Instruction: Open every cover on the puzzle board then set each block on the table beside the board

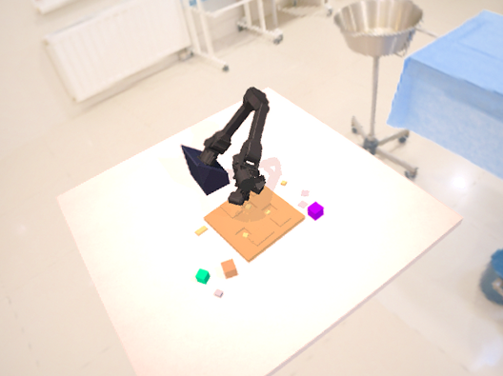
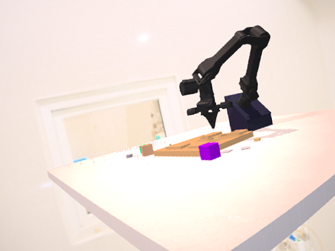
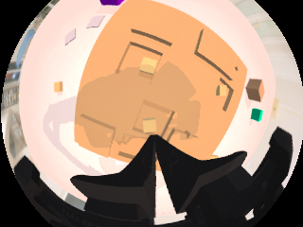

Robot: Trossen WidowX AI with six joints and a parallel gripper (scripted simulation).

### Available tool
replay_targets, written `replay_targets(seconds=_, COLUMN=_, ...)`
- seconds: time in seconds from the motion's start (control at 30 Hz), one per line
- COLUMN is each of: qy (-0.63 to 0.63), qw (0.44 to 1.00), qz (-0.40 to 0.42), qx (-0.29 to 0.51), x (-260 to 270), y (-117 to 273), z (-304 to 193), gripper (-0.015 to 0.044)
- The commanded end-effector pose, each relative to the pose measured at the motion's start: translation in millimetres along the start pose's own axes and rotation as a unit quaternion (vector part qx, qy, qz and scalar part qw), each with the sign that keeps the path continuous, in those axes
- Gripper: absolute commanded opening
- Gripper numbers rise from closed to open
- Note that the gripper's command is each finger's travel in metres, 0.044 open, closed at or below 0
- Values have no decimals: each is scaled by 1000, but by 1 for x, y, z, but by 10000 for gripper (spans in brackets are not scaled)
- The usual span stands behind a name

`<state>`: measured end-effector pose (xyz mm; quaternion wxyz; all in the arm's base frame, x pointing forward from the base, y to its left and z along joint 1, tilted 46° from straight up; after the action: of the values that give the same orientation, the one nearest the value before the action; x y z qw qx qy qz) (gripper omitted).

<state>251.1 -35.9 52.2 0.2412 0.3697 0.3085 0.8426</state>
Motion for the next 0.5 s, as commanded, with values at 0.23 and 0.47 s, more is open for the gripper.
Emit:
replay_targets(seconds=0.23, qy=-4, qw=1000, qz=5, qx=-1, x=3, y=-30, z=-3, gripper=0)
replay_targets(seconds=0.47, qy=-4, qw=1000, qz=5, qx=-1, x=3, y=-36, z=-3, gripper=0)
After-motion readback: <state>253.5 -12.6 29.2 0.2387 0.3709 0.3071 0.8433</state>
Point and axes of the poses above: the point midway between the two fingers, 35 mm back from their tips, its own y axis back along the fingers, its own x axis across the jaws, z = x × y, the point moved 5 cm from there along y, back along the fingers, and after that the axes turned 12 degrees about y, right-handed, at the moved point
